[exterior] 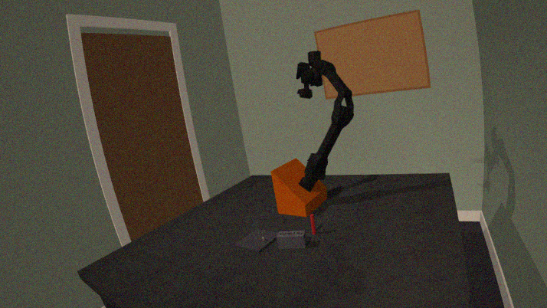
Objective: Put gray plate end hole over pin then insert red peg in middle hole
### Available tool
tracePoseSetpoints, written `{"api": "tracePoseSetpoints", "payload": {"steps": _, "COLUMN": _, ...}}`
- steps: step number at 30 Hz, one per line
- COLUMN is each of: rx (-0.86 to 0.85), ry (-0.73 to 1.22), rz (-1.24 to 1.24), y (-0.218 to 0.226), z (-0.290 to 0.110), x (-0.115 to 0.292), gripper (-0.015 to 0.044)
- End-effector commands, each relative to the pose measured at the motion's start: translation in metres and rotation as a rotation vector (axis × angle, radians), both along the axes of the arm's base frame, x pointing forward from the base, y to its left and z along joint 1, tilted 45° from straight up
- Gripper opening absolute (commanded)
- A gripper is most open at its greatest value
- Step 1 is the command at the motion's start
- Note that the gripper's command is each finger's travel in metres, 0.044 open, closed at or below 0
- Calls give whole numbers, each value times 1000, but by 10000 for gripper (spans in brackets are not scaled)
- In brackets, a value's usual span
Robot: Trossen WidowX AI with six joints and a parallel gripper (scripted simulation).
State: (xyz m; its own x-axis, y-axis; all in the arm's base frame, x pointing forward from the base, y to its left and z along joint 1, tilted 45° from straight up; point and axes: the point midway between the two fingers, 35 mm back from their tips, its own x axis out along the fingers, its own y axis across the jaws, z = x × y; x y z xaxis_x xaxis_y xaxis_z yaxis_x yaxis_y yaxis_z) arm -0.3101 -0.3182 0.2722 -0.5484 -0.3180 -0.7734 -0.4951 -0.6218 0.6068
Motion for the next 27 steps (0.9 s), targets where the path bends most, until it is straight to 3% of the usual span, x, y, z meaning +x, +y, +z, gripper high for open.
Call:
{"api": "tracePoseSetpoints", "payload": {"steps": 1, "rx": 0, "ry": 0, "rz": 0, "y": 0, "z": 0, "x": 0, "gripper": 426}}
{"api": "tracePoseSetpoints", "payload": {"steps": 7, "rx": 19, "ry": -49, "rz": 153, "y": -32, "z": -13, "x": 43, "gripper": 440}}
{"api": "tracePoseSetpoints", "payload": {"steps": 17, "rx": 129, "ry": -167, "rz": 710, "y": -94, "z": -52, "x": 207, "gripper": 440}}
{"api": "tracePoseSetpoints", "payload": {"steps": 27, "rx": 252, "ry": -289, "rz": 1207, "y": -84, "z": -86, "x": 364, "gripper": 440}}
